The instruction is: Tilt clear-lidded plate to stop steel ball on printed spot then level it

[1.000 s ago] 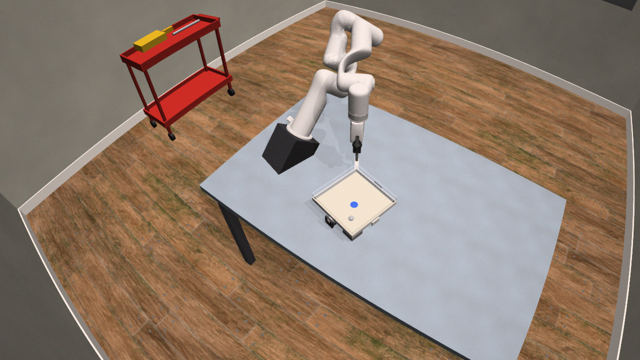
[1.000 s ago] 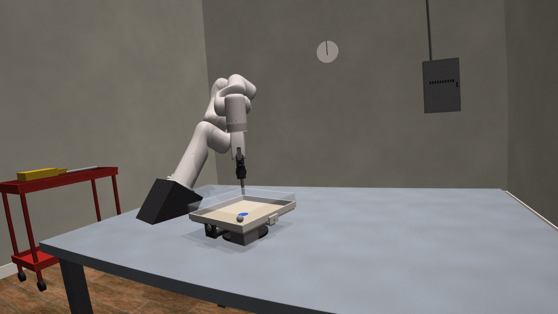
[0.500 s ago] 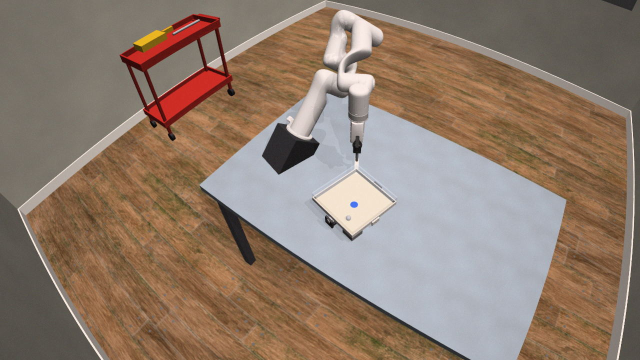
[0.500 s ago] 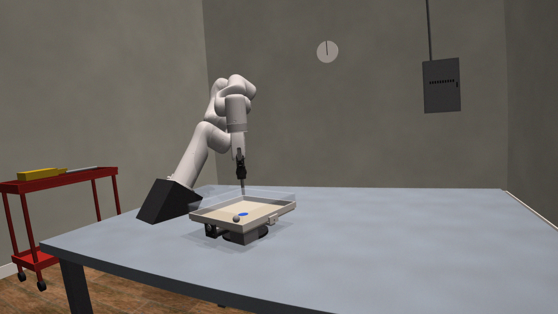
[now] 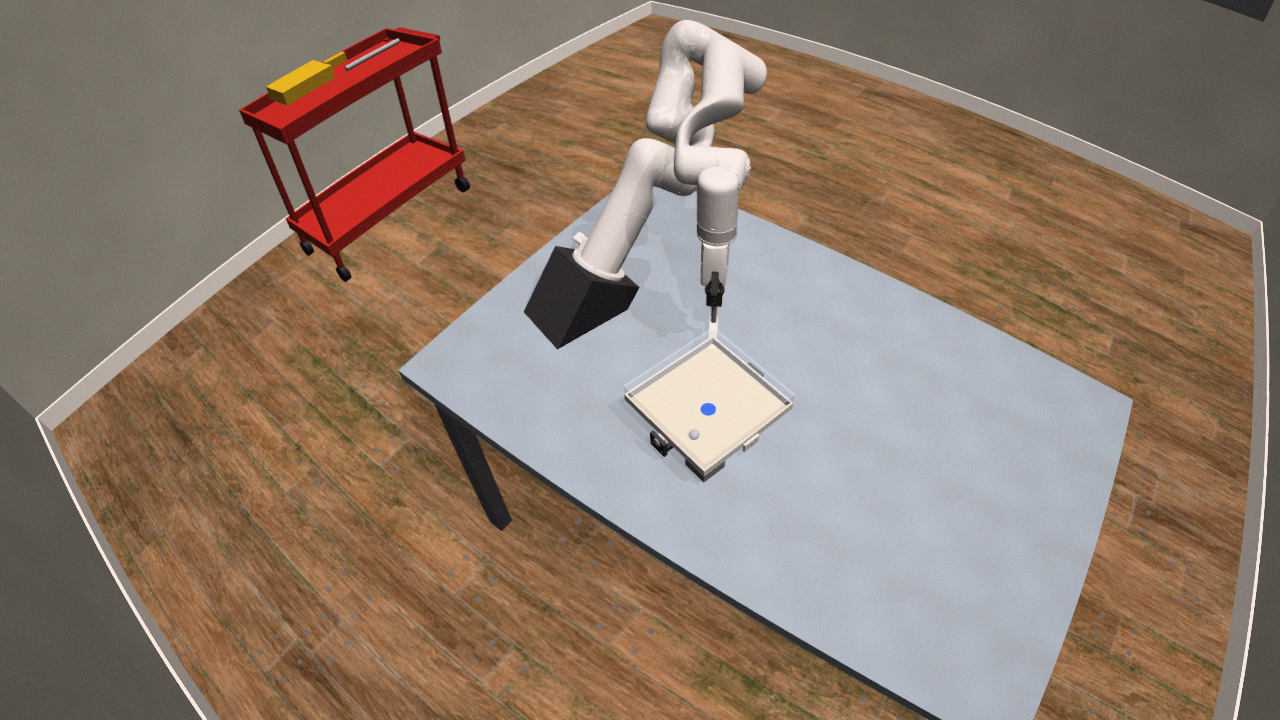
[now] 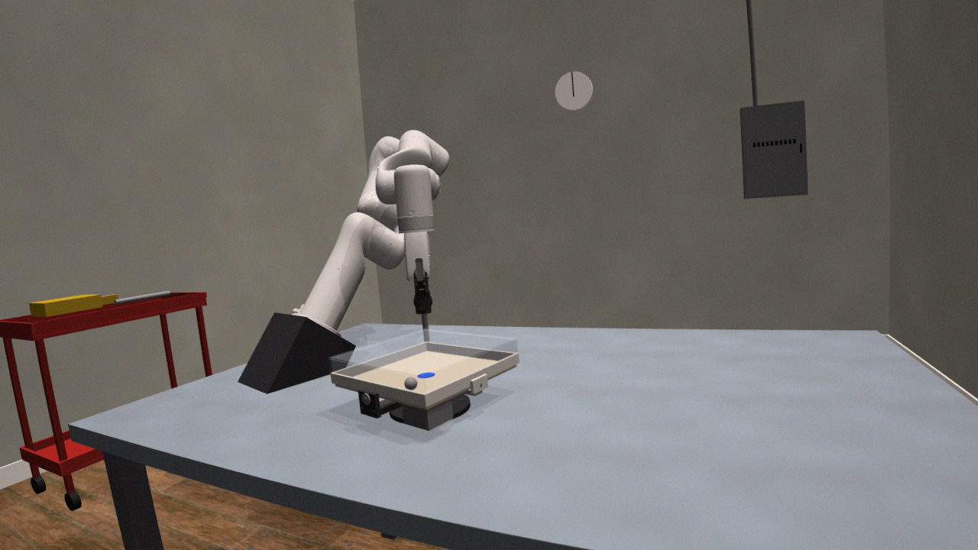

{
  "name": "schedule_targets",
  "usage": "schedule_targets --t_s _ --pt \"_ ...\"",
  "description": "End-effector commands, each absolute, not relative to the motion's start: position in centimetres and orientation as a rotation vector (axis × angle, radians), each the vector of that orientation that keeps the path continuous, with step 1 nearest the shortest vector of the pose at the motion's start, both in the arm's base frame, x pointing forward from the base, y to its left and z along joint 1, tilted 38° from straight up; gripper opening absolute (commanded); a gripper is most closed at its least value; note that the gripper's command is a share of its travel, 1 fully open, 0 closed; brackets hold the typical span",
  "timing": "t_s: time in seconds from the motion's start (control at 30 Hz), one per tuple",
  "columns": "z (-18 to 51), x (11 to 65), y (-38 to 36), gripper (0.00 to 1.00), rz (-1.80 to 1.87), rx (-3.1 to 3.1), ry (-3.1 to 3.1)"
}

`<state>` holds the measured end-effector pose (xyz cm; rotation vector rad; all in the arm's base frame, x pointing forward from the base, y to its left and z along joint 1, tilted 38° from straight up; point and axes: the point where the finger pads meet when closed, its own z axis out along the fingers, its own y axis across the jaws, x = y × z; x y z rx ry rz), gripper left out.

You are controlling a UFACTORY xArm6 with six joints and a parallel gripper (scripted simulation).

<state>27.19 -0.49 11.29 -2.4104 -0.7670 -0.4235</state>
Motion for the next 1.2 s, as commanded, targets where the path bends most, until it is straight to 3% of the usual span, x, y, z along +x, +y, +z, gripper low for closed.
schedule_targets --t_s 0.0,1.17 --pt "11.32 27.25 -0.52 0.00 -0.427 -2.412 -0.767" --pt "11.31 27.29 -0.44 0.00 -0.427 -2.412 -0.767"
